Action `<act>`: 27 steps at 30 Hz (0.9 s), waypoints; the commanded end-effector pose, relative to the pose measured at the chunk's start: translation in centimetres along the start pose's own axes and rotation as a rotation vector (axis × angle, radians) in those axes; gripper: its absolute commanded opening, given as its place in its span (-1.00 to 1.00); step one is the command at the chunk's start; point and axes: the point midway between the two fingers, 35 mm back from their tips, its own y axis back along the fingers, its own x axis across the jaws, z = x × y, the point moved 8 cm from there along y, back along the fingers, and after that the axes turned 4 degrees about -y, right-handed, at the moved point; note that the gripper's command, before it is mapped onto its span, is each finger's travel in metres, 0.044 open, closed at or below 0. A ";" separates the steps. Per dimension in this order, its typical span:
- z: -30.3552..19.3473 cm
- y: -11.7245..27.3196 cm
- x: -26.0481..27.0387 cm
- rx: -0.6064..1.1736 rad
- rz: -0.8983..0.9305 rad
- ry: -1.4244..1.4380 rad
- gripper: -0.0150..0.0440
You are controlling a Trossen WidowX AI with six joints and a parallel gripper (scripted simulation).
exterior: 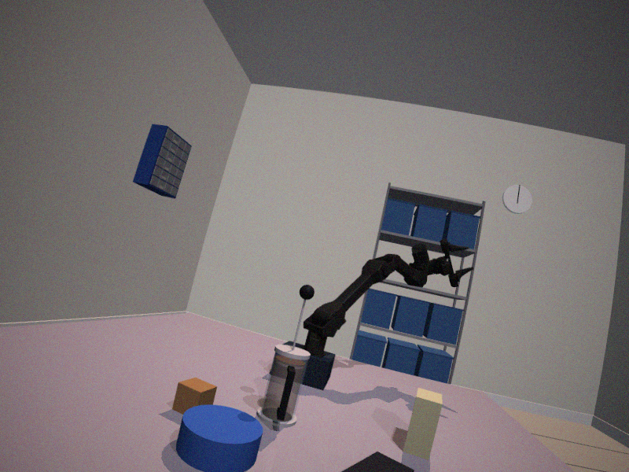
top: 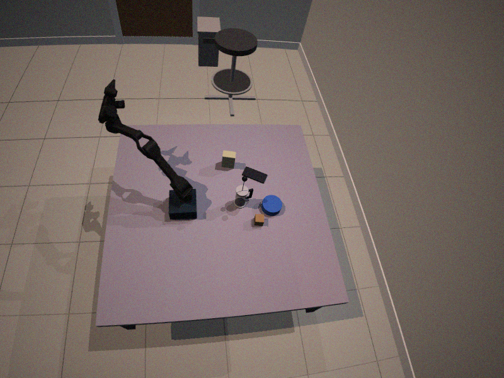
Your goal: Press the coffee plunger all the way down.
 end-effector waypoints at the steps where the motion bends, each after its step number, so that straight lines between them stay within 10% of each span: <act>1: 0.2 -0.2 0.1 -0.002 0.002 0.008 0.95; 27: 29.2 -17.1 16.5 -0.338 -0.064 1.101 1.00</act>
